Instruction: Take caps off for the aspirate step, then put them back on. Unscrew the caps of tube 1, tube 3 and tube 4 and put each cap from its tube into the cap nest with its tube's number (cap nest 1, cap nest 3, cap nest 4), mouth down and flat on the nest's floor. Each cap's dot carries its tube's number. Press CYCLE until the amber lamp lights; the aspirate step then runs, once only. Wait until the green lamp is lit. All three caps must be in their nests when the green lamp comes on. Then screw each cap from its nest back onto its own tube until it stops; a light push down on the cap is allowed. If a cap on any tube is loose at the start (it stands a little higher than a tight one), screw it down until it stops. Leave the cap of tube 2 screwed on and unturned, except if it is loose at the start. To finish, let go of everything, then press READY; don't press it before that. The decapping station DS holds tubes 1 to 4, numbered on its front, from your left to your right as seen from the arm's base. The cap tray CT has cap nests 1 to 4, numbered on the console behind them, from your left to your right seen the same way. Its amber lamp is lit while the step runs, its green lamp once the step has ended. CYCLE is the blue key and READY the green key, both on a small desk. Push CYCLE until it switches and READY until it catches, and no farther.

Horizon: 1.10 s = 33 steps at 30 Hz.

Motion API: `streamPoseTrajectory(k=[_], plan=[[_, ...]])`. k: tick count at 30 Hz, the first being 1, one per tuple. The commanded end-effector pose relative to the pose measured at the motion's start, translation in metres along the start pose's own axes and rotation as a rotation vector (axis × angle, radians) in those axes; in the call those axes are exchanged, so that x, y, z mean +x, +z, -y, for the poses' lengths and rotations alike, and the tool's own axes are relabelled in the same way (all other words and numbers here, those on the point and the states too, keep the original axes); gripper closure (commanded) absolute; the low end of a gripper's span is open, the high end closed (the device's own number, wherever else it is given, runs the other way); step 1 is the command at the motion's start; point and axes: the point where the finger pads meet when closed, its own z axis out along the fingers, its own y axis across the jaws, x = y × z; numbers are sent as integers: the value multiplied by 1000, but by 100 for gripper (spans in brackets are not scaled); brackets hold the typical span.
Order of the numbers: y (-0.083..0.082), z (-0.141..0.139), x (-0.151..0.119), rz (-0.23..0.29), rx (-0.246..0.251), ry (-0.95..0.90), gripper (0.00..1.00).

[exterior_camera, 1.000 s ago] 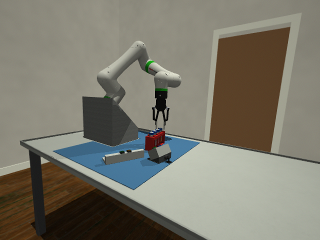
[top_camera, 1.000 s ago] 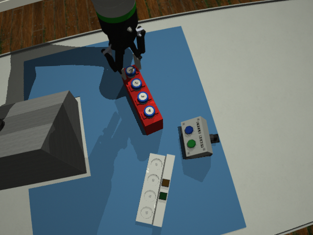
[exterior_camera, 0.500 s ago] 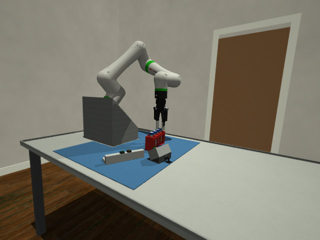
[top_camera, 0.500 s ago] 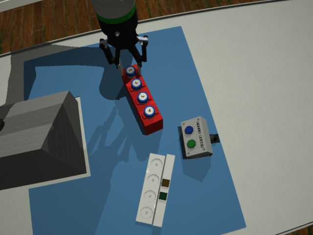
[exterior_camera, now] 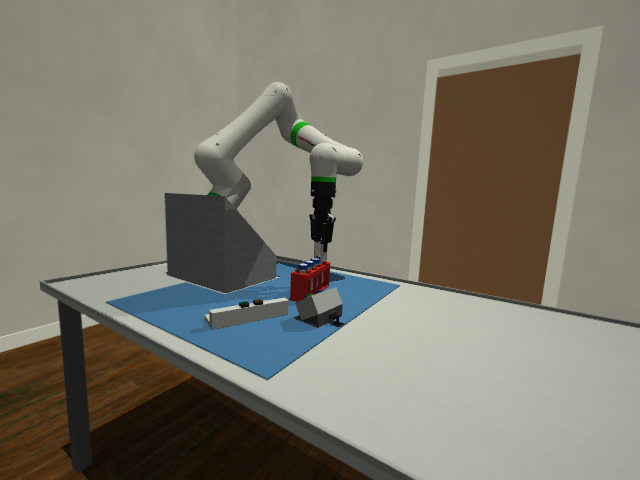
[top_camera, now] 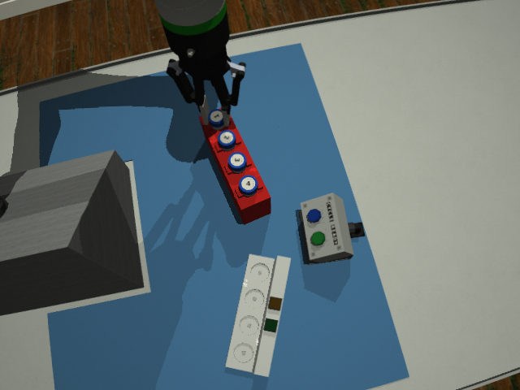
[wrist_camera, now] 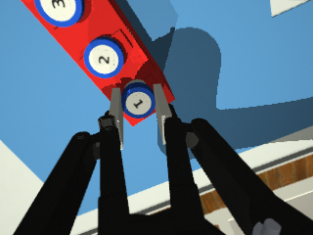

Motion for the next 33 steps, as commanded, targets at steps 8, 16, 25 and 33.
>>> streamPoseTrajectory(k=[8,16,25,33], plan=[[0,0,0,0,0,-150,100],[0,0,0,0,0,-450,100],[0,0,0,0,0,-850,100],[-1,0,0,0,0,-1047,100]])
